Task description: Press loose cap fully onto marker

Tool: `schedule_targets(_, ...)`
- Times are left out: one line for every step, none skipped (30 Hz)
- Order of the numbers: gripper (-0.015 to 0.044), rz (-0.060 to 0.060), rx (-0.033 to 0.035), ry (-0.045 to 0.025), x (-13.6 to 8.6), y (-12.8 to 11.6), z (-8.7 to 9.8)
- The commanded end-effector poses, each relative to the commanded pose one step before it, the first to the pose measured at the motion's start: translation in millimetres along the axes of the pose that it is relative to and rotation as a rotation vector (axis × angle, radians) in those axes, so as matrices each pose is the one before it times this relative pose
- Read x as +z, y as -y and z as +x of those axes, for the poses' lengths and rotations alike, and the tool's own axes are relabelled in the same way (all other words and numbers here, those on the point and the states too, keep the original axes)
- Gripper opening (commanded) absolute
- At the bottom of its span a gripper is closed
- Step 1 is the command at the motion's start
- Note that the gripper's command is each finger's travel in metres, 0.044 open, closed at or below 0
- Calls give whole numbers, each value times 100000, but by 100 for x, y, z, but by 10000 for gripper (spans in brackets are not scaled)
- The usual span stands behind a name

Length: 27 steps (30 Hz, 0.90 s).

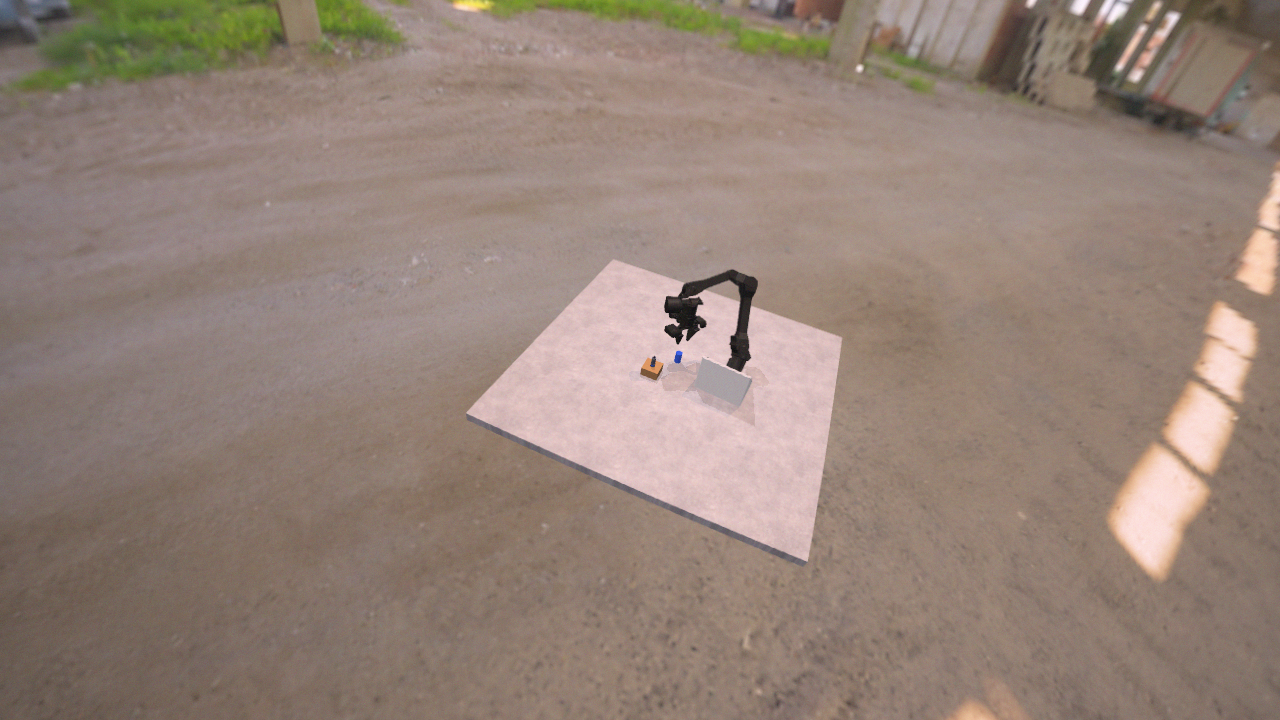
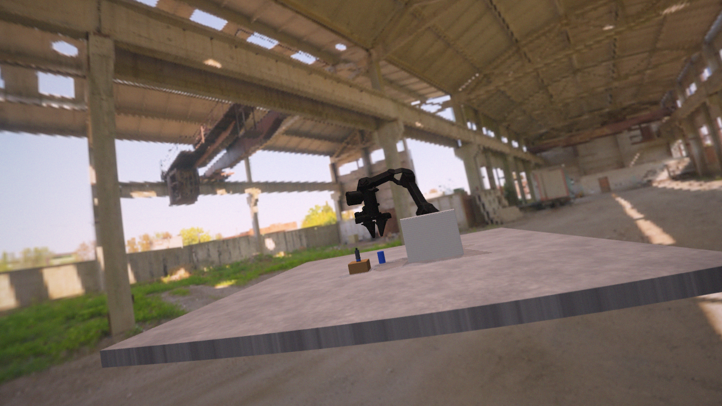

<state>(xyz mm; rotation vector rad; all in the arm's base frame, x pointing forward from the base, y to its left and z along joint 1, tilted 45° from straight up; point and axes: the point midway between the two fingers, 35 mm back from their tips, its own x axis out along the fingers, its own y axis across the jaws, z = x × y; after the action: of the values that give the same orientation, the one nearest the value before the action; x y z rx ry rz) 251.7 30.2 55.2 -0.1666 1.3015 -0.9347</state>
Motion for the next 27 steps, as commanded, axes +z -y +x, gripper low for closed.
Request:
schedule_targets(247,-1341,-3021,4027,288,-105,-112)
schedule_targets(247,0,0,0,0,0,0)
schedule_targets(247,0,0,0,0,0,0)
schedule_targets(247,0,10,2,9,-10,197)
schedule_targets(247,2,19,9,21,-21,590)
schedule_targets(247,11,-4,26,17,-8,979)
schedule_targets(247,19,-49,37,-7,25,971)
schedule_targets(247,15,-52,27,-16,31,578)
schedule_targets(247,5,-21,10,-7,13,192)
schedule_targets(247,0,0,0,0,0,0)
schedule_targets(247,0,0,0,0,0,0)
schedule_targets(247,0,0,2,-8,3,122)
schedule_targets(247,1,-5,7,-26,11,363)
schedule_targets(247,4,-19,14,-45,25,542)
schedule_targets(247,4,-20,11,-34,23,359)
schedule_targets(247,1,-8,4,-12,9,119)
schedule_targets(247,0,0,0,0,0,0)
schedule_targets(247,-1,3,-1,1,-3,27)
schedule_targets(247,-1,9,-2,4,-8,82)
schedule_targets(247,-2,14,-2,6,-12,136)
schedule_targets(247,-3,16,-2,7,-14,164)
schedule_targets(247,-2,14,-2,6,-12,164)
schedule_targets(247,-2,13,-1,6,-11,164)
schedule_targets(247,-2,11,0,5,-10,164)
schedule_targets(247,-1,10,0,5,-9,163)
schedule_targets(247,-1,8,1,4,-8,163)
schedule_targets(247,-1,7,1,4,-7,163)
